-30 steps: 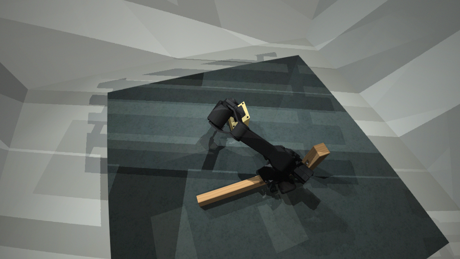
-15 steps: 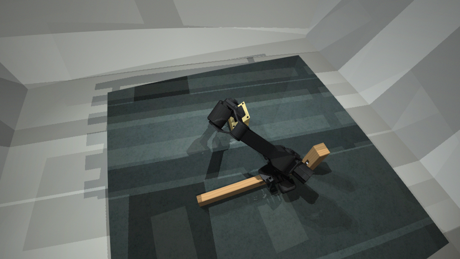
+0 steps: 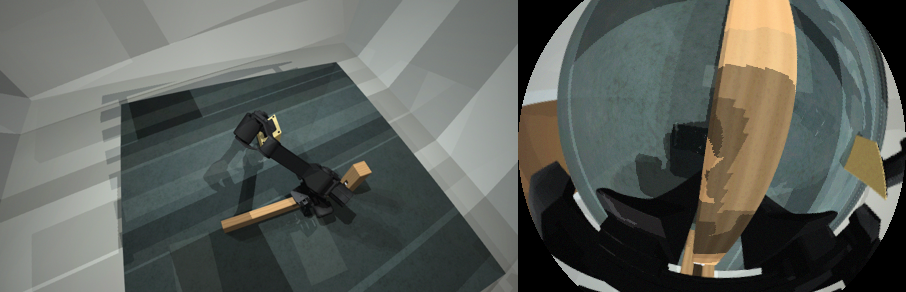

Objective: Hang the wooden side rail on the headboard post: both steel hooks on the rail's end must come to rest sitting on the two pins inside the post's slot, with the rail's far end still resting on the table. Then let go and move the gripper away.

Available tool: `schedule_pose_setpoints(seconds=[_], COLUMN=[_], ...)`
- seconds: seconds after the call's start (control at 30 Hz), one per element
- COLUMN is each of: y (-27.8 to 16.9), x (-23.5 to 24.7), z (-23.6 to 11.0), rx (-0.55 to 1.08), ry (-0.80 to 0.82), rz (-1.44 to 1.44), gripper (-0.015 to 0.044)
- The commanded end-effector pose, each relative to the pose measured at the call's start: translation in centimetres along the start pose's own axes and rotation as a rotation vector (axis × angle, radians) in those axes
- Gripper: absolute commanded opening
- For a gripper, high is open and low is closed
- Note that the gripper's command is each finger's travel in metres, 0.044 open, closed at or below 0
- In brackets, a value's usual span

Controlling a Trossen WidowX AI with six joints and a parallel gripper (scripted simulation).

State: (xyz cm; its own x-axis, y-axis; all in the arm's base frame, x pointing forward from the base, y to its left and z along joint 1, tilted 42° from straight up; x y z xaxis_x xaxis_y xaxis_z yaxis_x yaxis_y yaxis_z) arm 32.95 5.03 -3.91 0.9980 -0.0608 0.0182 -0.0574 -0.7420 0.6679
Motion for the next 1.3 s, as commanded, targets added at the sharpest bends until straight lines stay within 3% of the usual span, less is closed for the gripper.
schedule_pose_setpoints(seconds=[0.0,1.27], y=[-0.1,-0.11], x=[0.12,0.11], z=[-0.44,-1.07], rx=[0.002,0.002], ry=[0.009,0.009], rz=[-0.001,-0.001], gripper=[0.0,0.0])
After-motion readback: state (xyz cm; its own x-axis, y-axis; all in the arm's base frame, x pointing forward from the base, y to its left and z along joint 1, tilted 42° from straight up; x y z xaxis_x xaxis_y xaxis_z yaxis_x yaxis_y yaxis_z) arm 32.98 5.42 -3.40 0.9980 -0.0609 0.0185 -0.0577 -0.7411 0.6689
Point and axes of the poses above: the point midway between the two fingers, 35 mm back from their tips, its own z axis out along the fingers, its own x axis across the jaws, y = z × x, the point moved 4 cm from there along -z, back along the fingers, and after that the axes turned 6 degrees about z, right-handed, at the moved point
